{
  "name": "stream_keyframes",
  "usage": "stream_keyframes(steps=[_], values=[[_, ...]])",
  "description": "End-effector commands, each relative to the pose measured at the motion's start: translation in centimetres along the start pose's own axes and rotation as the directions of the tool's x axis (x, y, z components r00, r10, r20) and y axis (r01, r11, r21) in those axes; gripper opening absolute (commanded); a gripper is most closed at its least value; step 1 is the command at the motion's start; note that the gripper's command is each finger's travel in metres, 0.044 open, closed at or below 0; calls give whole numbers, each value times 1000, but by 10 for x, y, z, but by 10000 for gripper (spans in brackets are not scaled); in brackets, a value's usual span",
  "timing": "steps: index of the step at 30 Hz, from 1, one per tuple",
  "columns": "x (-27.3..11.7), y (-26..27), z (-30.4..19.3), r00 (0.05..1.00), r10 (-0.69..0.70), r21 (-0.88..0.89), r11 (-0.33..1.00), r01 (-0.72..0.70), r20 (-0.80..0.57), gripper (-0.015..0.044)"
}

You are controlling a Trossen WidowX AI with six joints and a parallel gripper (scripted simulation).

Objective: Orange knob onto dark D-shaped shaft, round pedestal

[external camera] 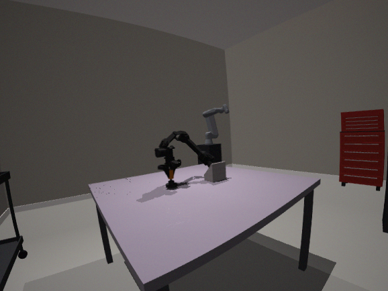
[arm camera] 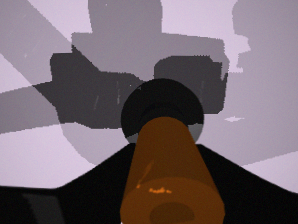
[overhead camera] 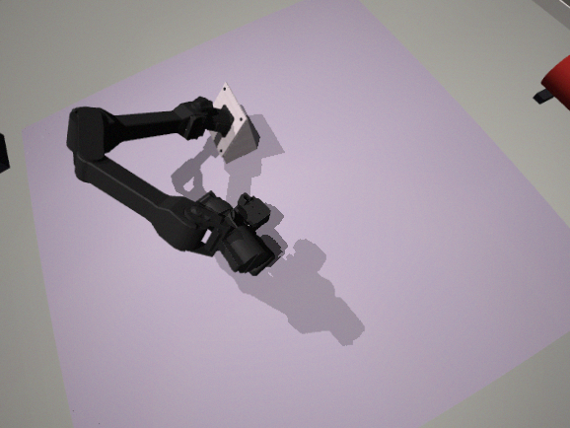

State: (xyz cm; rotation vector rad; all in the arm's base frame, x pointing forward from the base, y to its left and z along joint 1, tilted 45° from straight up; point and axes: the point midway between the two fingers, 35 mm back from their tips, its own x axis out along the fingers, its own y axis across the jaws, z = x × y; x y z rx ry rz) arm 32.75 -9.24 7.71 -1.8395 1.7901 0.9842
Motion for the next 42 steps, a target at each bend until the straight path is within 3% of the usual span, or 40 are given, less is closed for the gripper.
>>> stream_keyframes(steps=[1,6,12,36,42], values=[[-3,0,-1,1000,-2,-1,1000,2,-2,0],[-4,0,-2,1000,-2,-26,1000,2,-2,0],[-4,-2,-1,1000,-2,-209,978,2,-2,0],[-4,-1,-2,1000,-2,-217,976,2,-2,0],[-4,-2,-1,1000,-2,-398,917,1,-2,0]])
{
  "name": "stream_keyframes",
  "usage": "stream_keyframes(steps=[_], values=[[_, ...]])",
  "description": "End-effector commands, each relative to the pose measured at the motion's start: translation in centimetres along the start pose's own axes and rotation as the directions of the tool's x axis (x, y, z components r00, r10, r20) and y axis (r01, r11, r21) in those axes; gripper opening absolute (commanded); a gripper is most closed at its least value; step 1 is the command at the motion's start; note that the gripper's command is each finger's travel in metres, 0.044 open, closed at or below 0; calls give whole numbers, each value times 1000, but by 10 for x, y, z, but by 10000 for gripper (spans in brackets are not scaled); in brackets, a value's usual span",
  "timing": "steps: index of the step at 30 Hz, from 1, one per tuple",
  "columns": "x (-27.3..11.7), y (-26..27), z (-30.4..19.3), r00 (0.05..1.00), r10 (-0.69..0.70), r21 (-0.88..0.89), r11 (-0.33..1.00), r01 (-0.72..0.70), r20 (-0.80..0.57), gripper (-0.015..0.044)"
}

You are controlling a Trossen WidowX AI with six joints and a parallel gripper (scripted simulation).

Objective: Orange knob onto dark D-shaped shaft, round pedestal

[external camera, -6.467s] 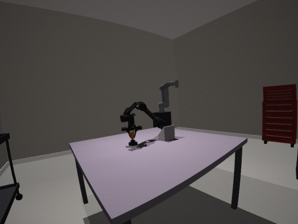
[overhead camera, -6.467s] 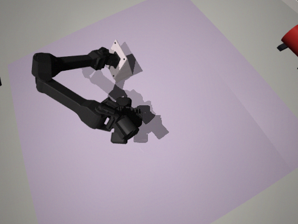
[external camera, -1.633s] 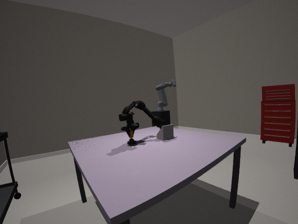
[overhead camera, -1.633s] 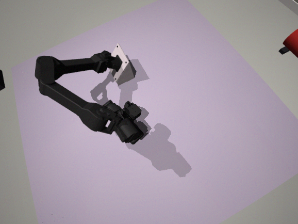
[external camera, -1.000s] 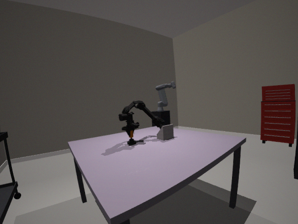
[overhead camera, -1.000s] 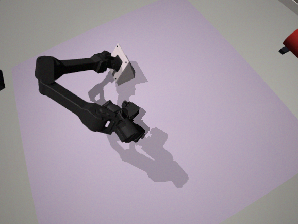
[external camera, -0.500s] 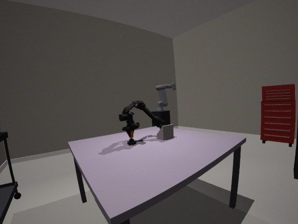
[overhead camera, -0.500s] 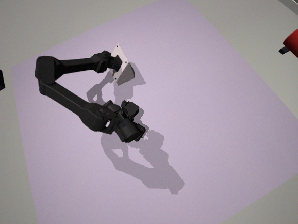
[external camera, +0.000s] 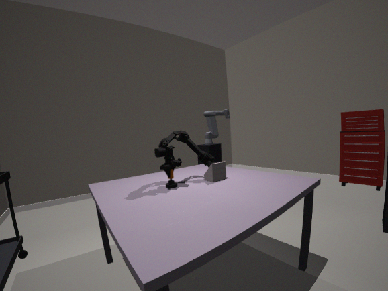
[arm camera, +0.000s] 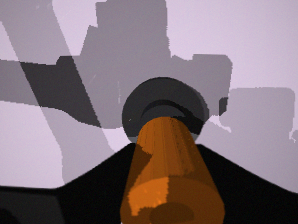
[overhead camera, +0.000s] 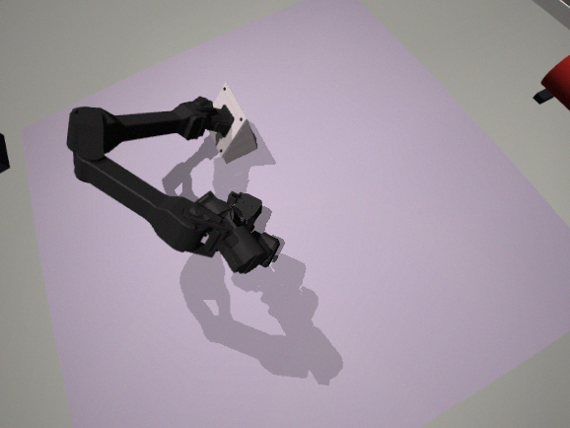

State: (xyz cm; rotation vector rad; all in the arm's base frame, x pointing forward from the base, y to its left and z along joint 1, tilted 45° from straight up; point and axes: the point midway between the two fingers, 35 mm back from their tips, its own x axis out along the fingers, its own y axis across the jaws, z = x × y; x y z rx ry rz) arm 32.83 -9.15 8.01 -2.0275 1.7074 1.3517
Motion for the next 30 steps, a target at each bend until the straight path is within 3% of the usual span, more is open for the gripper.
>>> stream_keyframes(steps=[1,30], values=[[-1,-1,0,1000,-3,-85,996,3,-3,0],[-2,0,-1,1000,-3,-111,994,2,-3,0]])
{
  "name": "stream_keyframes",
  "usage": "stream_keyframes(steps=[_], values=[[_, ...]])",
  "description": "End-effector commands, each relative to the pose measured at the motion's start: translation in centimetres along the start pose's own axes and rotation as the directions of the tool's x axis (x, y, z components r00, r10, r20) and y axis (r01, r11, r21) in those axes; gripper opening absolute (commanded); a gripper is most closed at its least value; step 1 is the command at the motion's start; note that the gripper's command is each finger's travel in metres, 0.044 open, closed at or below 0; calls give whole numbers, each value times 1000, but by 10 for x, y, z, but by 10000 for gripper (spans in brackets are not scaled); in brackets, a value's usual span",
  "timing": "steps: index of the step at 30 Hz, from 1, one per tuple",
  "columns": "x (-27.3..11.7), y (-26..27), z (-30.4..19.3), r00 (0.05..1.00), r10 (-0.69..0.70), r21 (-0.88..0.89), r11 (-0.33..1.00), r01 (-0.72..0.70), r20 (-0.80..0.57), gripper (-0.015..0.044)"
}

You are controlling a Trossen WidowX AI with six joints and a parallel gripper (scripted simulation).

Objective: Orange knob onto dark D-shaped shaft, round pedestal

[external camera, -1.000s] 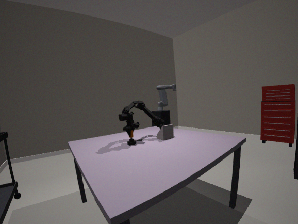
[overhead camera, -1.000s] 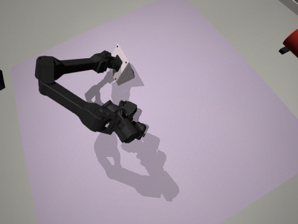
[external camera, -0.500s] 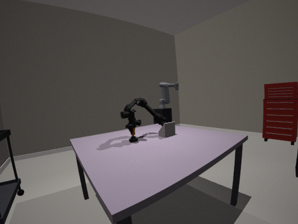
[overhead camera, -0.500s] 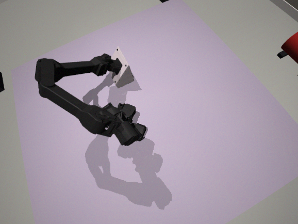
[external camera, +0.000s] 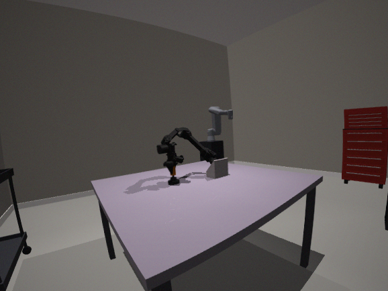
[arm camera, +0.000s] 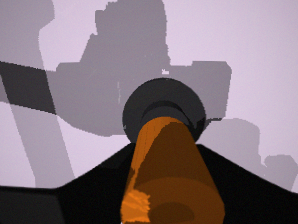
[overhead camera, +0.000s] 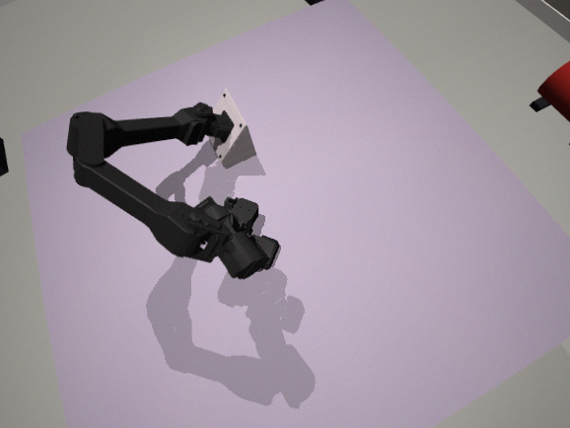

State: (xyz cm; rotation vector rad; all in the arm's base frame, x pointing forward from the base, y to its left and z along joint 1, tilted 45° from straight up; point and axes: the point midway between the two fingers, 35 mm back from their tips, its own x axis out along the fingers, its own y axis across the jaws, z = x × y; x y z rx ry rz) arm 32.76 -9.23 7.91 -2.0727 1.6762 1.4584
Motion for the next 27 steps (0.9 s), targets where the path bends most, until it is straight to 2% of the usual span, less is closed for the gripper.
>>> stream_keyframes(steps=[1,6,27], values=[[-3,-1,-2,1000,-4,-46,999,4,-5,0],[-3,-2,-1,1000,-4,-201,980,3,-5,0],[-2,0,0,1000,-4,-201,980,3,-5,0]])
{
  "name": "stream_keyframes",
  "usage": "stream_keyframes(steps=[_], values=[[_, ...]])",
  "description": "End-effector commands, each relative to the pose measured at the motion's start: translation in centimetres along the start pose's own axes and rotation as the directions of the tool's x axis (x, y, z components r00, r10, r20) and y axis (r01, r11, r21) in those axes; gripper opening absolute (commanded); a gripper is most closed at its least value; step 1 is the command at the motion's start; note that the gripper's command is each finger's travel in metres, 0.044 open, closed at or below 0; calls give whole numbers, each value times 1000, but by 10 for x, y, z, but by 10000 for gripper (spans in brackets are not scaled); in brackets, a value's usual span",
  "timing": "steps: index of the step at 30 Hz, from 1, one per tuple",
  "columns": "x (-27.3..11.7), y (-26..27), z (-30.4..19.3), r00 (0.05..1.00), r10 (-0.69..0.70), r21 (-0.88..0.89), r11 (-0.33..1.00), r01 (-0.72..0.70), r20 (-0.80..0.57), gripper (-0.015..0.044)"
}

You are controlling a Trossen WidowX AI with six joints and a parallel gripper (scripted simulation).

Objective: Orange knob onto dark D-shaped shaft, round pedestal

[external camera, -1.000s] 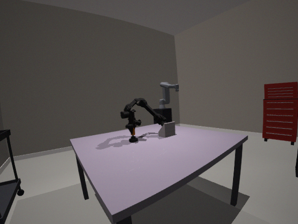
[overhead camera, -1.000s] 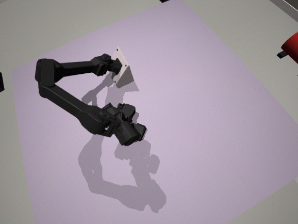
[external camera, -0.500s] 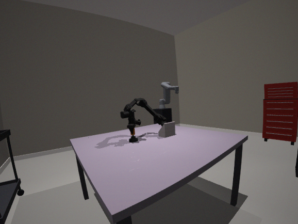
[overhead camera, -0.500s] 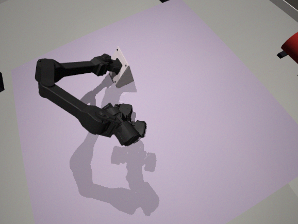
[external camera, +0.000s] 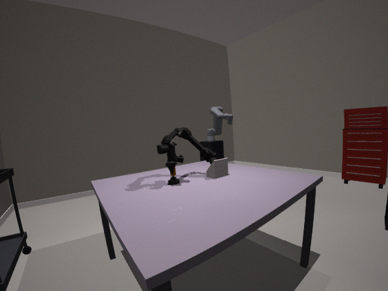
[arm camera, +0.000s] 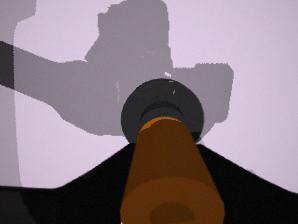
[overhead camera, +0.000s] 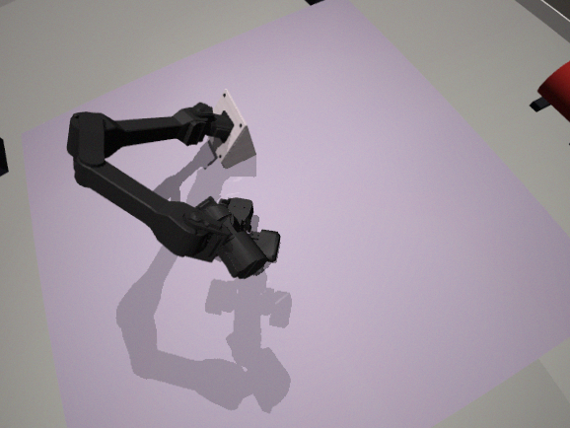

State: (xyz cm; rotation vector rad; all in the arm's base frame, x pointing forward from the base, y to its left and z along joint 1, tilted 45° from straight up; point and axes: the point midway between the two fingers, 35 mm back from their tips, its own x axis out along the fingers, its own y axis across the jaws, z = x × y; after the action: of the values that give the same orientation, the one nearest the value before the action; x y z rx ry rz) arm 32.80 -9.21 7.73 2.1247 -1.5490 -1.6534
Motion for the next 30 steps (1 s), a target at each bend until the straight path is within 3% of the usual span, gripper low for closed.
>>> stream_keyframes(steps=[1,10,30], values=[[-4,1,-1,1000,-1,1,1000,1,-4,0],[-4,0,-2,1000,-1,-207,978,0,-4,0],[0,0,-1,1000,-1,-207,978,0,-4,0]])
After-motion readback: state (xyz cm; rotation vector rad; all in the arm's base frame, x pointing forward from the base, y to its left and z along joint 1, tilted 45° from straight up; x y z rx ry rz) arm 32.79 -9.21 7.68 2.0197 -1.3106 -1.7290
